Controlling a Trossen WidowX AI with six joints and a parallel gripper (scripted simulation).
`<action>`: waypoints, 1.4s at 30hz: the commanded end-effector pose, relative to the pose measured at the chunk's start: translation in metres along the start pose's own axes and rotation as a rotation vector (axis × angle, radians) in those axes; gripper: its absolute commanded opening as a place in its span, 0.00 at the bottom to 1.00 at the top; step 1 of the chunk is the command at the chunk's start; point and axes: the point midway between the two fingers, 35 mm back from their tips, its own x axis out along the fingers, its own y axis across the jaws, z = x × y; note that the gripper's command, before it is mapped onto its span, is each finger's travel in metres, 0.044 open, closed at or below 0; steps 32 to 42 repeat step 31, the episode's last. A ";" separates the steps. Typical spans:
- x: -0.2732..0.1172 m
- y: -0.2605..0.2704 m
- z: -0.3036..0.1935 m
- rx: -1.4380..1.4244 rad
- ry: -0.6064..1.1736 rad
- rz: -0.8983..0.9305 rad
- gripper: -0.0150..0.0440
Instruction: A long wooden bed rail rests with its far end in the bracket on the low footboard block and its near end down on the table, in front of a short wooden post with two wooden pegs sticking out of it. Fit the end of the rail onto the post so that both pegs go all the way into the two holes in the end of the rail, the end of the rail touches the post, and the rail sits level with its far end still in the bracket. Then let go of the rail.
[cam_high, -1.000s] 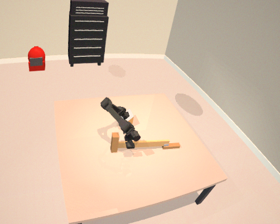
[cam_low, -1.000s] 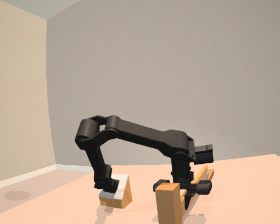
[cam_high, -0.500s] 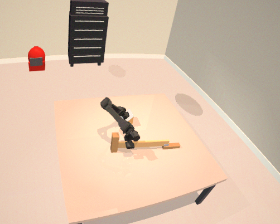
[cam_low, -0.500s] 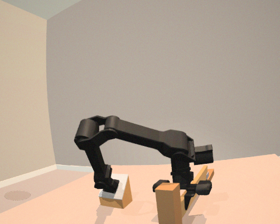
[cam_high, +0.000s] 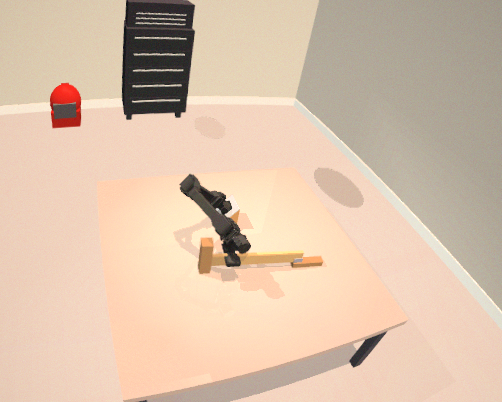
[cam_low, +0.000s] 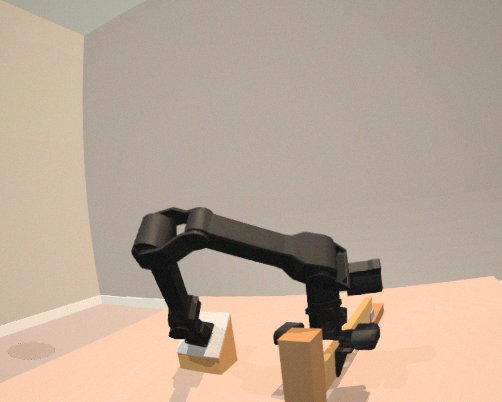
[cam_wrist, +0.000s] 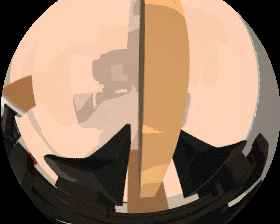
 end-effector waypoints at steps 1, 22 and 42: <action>0.000 0.000 0.000 -0.001 0.002 -0.001 0.70; -0.030 0.000 0.031 -0.001 0.006 -0.006 1.00; -0.030 0.000 0.031 -0.001 0.006 -0.006 1.00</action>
